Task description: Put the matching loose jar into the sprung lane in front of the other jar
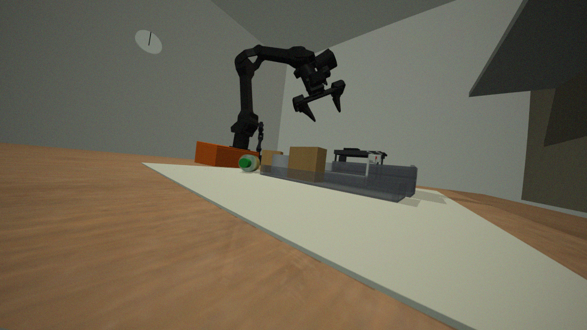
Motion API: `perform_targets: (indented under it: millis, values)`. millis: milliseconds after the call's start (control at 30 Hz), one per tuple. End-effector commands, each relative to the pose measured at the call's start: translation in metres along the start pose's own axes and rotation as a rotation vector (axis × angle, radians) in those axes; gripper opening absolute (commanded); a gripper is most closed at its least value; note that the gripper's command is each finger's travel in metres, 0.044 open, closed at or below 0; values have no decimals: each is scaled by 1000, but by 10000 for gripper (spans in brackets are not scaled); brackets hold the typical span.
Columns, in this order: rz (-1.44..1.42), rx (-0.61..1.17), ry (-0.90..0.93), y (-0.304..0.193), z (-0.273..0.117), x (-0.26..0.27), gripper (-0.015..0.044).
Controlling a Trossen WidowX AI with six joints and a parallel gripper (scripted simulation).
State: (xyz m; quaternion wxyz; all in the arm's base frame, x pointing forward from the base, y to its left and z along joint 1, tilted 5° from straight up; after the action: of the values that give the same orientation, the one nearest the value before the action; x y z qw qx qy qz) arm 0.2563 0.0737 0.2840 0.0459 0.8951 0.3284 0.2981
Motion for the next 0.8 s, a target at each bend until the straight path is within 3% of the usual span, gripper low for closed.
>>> perform_targets:
  millis: [0,200,767]
  values:
    - [-596,239,-230,-23,52,-20,440]
    - [-937,423,-298,-36,74,-32,440]
    - [-947,428,-299,-37,82,-37,440]
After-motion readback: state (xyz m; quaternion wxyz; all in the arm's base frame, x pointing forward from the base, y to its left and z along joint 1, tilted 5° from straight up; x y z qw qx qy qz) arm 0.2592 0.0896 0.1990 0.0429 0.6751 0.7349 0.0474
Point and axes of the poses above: the point midway between the two fingers, 35 mm back from their tips, its own z axis out along the fingers, its own x axis across the jaws, y = z × x, the point moved 10 cm from there along -z, back along the fingers, and after that the axes turned 9 degrees about -z, right-handed, at the moved point
